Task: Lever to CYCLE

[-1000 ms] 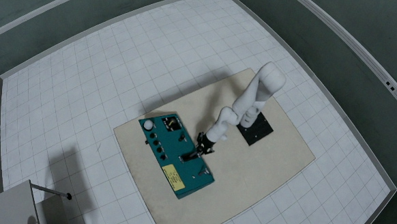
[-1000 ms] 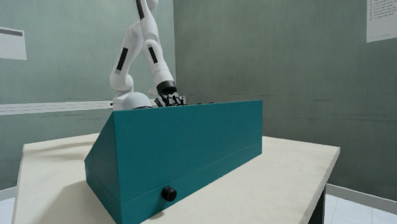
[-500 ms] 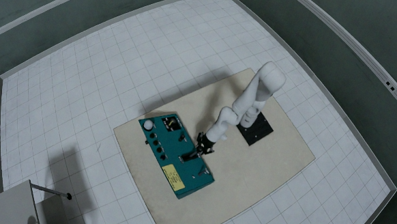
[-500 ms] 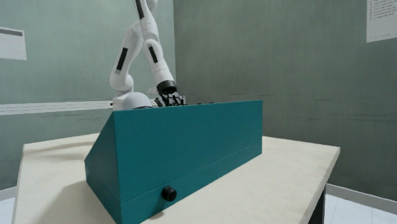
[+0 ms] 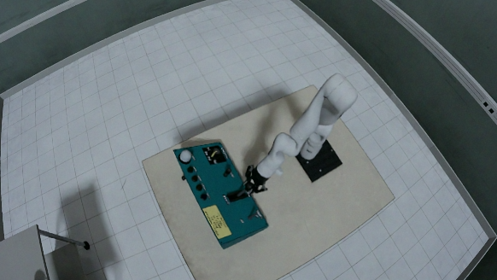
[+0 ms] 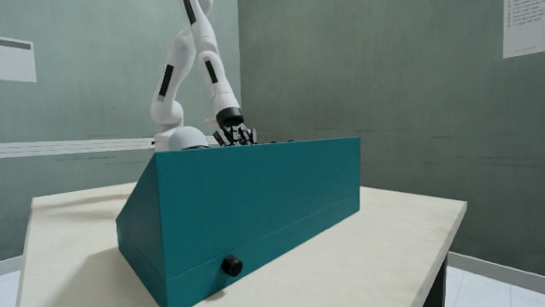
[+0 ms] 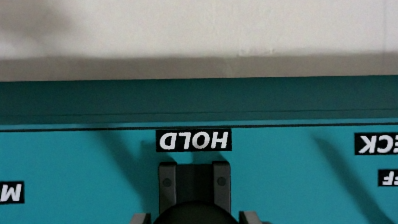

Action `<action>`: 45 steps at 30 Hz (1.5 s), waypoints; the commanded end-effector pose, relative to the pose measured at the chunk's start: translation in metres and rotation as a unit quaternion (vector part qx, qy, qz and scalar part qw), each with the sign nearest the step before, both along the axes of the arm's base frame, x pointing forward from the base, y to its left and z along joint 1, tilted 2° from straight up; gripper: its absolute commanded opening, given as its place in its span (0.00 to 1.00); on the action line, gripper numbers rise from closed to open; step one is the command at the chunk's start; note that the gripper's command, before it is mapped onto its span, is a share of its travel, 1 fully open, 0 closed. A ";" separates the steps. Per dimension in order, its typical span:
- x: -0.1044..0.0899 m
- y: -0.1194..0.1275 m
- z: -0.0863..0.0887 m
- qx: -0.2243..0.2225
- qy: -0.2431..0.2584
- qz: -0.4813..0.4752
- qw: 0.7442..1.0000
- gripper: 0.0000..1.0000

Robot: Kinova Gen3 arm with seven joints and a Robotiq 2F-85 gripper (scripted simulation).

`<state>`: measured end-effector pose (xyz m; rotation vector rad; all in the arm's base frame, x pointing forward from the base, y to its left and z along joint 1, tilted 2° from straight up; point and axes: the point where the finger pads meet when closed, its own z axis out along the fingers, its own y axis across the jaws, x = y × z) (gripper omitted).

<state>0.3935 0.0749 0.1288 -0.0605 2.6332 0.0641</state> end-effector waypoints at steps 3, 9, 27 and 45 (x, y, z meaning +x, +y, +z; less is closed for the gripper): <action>0.004 0.000 0.004 0.001 0.000 0.000 1.000 0.10; 0.008 0.000 0.008 0.001 0.000 0.000 1.000 0.10; 0.017 0.001 0.015 0.001 0.000 0.000 1.000 0.10; 0.029 0.001 0.021 0.002 -0.001 0.000 1.000 0.10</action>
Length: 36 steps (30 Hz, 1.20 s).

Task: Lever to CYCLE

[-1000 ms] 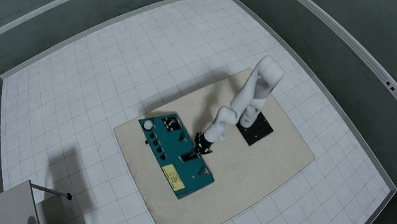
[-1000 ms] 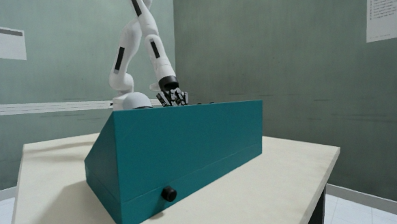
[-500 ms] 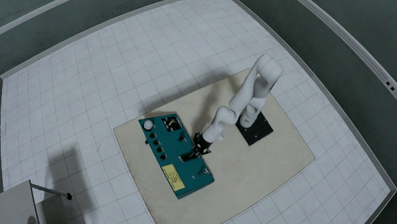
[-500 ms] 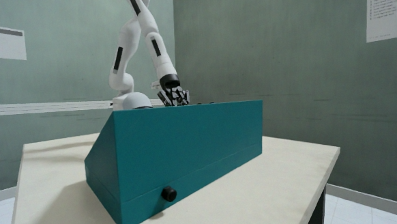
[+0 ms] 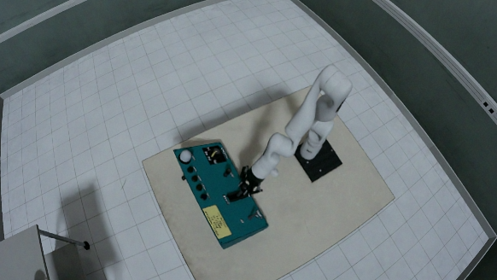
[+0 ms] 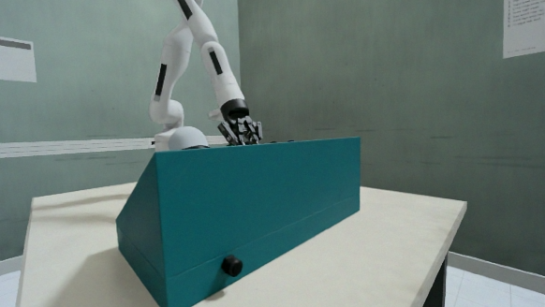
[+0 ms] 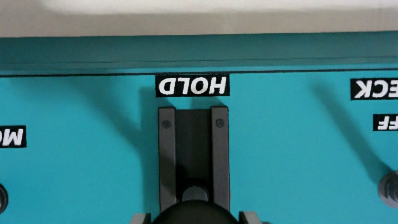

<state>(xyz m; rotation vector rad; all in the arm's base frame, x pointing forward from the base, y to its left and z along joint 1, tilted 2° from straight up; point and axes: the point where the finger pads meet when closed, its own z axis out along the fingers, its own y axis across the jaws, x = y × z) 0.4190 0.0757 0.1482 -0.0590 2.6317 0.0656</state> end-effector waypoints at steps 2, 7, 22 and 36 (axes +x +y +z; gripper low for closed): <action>0.005 0.000 0.003 0.001 0.000 0.000 1.000 0.10; 0.008 0.001 0.004 0.001 0.000 0.000 1.000 0.10; 0.025 0.001 0.008 0.001 0.000 0.000 1.000 0.10; 0.034 0.002 0.009 0.001 0.000 0.000 1.000 0.10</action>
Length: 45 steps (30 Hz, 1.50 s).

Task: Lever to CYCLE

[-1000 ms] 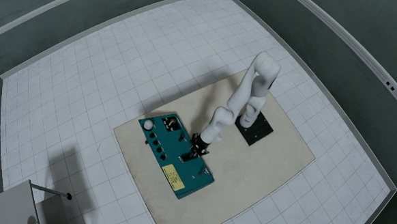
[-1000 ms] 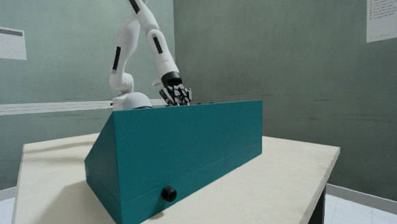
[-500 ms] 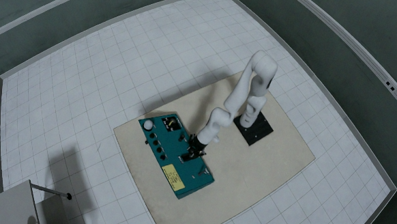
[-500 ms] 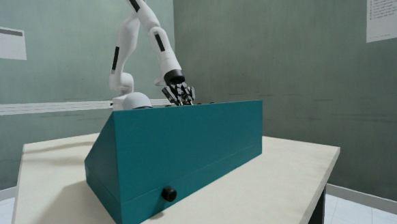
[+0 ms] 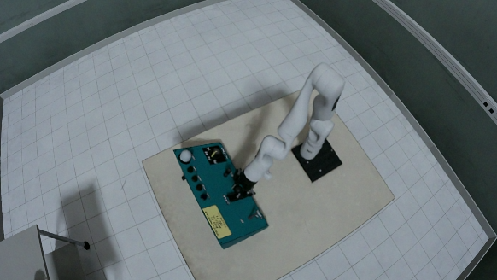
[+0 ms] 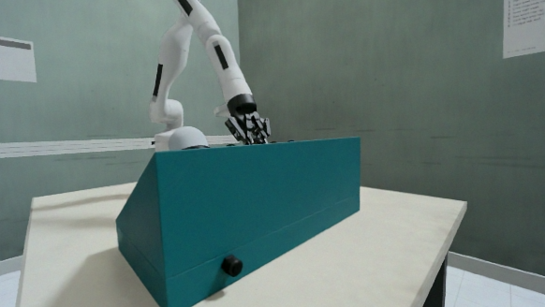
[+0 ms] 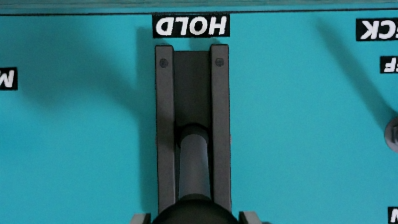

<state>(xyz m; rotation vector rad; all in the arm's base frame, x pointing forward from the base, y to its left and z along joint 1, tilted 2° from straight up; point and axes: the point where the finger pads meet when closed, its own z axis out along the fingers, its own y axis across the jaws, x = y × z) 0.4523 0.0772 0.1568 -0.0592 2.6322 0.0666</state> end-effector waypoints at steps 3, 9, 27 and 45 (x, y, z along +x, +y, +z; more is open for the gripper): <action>0.001 0.000 0.001 0.000 -0.001 0.000 1.000 0.10; 0.001 0.000 0.001 0.000 -0.001 0.000 1.000 0.10; 0.001 0.000 0.001 0.000 -0.001 0.000 1.000 0.77; 0.000 0.000 0.002 0.000 -0.001 0.000 1.000 0.77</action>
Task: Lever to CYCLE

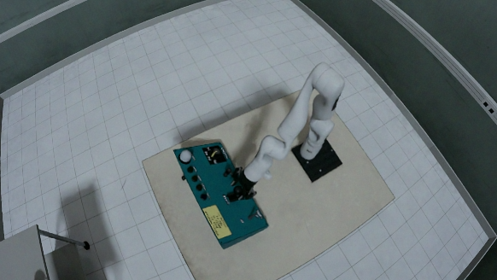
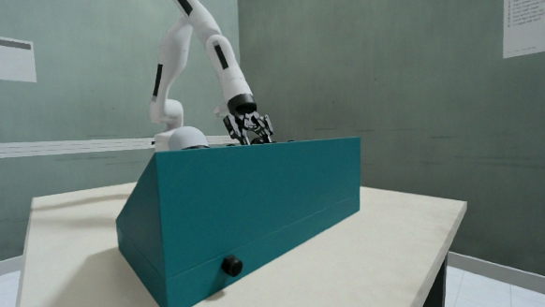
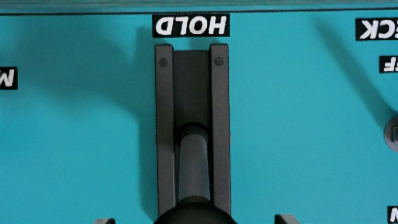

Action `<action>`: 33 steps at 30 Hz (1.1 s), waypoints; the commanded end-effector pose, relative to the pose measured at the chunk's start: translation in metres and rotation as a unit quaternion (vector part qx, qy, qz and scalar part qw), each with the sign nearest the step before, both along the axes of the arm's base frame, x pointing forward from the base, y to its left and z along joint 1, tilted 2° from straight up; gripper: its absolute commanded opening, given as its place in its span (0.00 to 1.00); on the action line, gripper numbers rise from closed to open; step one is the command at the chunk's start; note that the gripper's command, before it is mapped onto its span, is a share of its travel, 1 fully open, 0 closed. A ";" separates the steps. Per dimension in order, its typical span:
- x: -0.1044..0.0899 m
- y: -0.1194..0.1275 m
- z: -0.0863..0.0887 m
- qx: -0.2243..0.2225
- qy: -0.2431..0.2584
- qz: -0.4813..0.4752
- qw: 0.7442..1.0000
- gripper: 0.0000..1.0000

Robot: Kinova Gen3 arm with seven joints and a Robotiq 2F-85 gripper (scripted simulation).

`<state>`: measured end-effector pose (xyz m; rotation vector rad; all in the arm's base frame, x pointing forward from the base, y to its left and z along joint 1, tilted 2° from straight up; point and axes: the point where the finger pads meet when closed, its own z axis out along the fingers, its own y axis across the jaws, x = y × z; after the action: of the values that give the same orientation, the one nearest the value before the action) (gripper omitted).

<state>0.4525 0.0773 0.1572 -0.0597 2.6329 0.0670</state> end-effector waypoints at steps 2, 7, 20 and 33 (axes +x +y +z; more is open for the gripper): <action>0.000 0.000 0.002 0.000 -0.001 0.000 1.000 0.77; -0.002 0.000 0.005 0.000 -0.001 0.000 1.000 0.77; -0.009 -0.001 0.018 0.000 -0.001 0.000 1.000 0.77; -0.020 -0.002 0.038 0.000 -0.001 0.000 1.000 0.77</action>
<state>0.4350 0.0753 0.1881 -0.0592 2.6316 0.0649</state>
